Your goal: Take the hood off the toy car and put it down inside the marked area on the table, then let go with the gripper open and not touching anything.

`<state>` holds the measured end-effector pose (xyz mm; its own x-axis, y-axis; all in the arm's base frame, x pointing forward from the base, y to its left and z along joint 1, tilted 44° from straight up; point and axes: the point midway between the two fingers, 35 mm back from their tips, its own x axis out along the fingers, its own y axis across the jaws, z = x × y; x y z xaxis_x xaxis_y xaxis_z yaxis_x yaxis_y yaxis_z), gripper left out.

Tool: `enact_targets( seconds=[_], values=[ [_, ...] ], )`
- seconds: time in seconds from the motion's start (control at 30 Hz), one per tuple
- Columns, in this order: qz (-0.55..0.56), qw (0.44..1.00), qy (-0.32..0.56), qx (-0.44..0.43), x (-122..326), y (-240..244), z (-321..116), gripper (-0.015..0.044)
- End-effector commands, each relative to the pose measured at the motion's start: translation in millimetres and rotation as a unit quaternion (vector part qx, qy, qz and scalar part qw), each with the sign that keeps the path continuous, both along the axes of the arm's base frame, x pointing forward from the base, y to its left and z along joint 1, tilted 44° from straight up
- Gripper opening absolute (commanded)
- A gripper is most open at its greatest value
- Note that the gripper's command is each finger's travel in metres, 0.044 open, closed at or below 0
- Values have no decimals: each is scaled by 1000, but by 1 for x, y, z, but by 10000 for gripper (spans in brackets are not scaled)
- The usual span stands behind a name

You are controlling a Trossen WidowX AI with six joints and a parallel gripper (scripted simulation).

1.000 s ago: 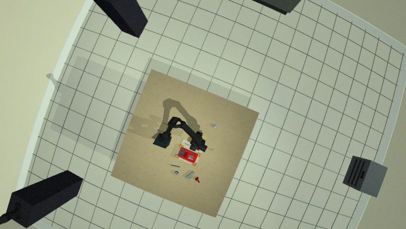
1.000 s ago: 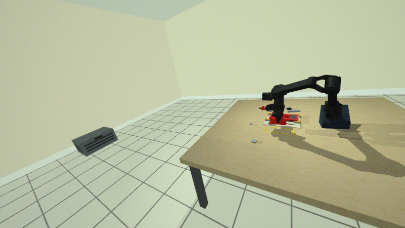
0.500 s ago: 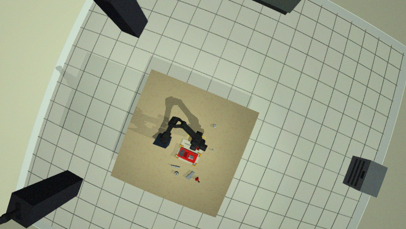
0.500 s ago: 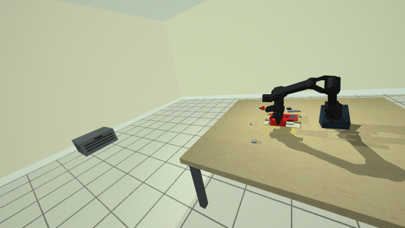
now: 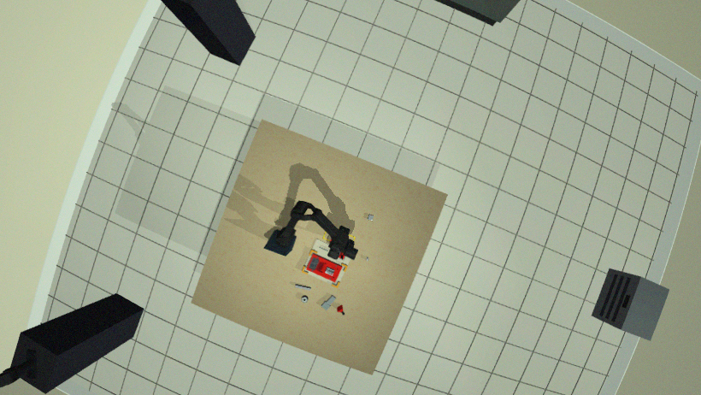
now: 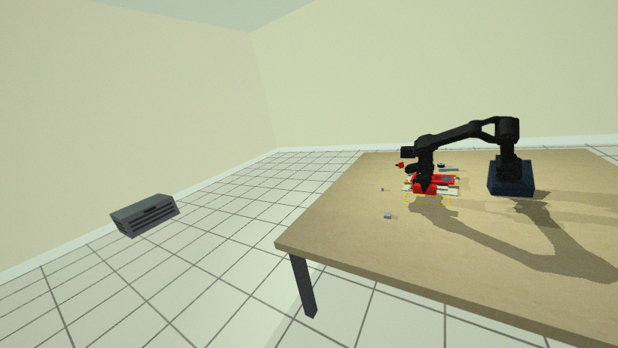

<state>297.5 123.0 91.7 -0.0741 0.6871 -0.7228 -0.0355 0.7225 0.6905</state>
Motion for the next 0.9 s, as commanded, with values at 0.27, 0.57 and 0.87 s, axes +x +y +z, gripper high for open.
enact_targets(
  seconds=[0.27, 0.57, 0.87],
  values=[
    [-1, 1000, 4, 2, -3, 7, -7, 0],
    [-1, 1000, 4, 3, -4, 12, -12, 0],
    [-1, 1000, 4, 3, -5, 16, -16, 0]
  ],
)
